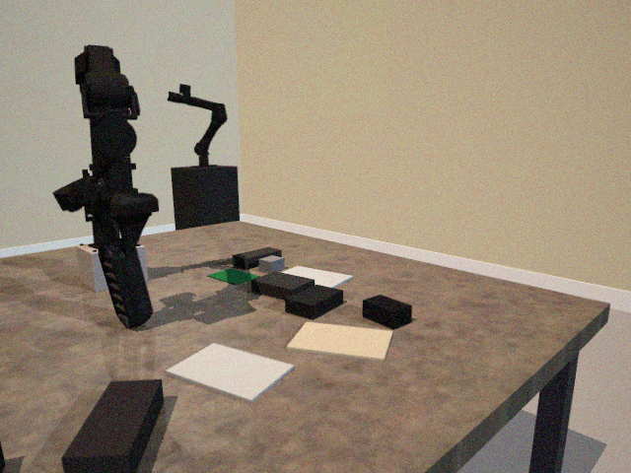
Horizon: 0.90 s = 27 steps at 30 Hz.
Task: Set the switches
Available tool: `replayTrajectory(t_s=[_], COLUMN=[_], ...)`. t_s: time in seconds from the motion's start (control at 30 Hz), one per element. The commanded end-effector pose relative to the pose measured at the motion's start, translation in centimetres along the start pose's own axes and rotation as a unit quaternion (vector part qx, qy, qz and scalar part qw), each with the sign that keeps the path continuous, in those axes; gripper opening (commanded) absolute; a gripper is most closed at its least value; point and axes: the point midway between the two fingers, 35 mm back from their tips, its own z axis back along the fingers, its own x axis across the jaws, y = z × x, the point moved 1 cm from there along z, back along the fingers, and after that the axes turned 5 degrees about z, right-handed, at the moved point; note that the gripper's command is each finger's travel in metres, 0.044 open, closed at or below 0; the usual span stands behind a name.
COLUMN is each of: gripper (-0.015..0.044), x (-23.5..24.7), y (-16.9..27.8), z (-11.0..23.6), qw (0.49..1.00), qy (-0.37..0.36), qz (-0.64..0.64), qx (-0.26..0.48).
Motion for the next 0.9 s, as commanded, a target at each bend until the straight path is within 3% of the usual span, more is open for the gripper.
replayTrajectory(t_s=[0.0, 0.87], gripper=[0.0338, 0.0338], x=[0.0, 0.2], y=[0.6, 2.7], z=[-0.1, -0.1], qw=[1.0, 1.0], qy=[0.001, 0.001], qz=[0.0, 0.0], qx=[0.007, 0.008])
